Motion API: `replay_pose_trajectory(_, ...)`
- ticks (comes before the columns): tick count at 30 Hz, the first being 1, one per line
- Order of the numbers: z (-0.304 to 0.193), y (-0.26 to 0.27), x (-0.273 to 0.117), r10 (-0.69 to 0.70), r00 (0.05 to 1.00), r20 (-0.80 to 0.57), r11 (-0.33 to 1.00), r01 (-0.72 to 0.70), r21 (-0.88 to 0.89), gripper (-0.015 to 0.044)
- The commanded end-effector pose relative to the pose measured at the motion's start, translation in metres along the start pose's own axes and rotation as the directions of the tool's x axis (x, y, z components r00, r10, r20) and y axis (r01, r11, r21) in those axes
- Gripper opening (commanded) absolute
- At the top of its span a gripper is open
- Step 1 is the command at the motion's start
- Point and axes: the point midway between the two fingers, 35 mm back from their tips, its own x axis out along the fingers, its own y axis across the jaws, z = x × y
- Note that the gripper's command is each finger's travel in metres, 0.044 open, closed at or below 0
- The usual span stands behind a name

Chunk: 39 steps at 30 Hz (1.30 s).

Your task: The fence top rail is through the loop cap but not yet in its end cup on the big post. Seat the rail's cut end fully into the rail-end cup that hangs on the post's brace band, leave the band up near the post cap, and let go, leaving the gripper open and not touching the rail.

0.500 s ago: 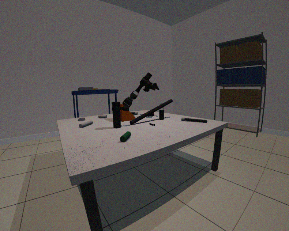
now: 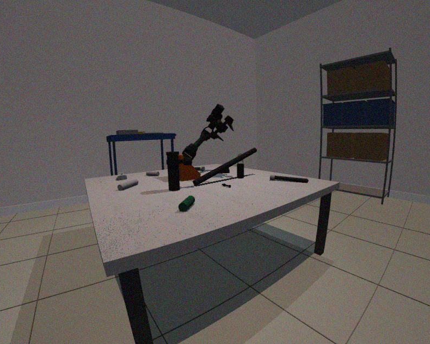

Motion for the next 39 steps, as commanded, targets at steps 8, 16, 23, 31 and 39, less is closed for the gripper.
replay_pose_trajectory(8,-0.113,0.066,0.022,0.247,0.968,0.052,-0.067,-0.037,0.997,0.044)
replay_pose_trajectory(16,-0.129,0.082,0.024,0.278,0.956,0.093,-0.375,0.019,0.927,0.044)
replay_pose_trajectory(23,-0.131,0.083,0.024,0.279,0.956,0.091,-0.361,0.017,0.932,0.044)
replay_pose_trajectory(31,-0.195,0.112,0.032,0.329,0.944,0.003,0.199,-0.073,0.977,0.044)
replay_pose_trajectory(39,-0.262,0.154,0.037,0.382,0.92,-0.092,0.706,-0.227,0.67,0.044)
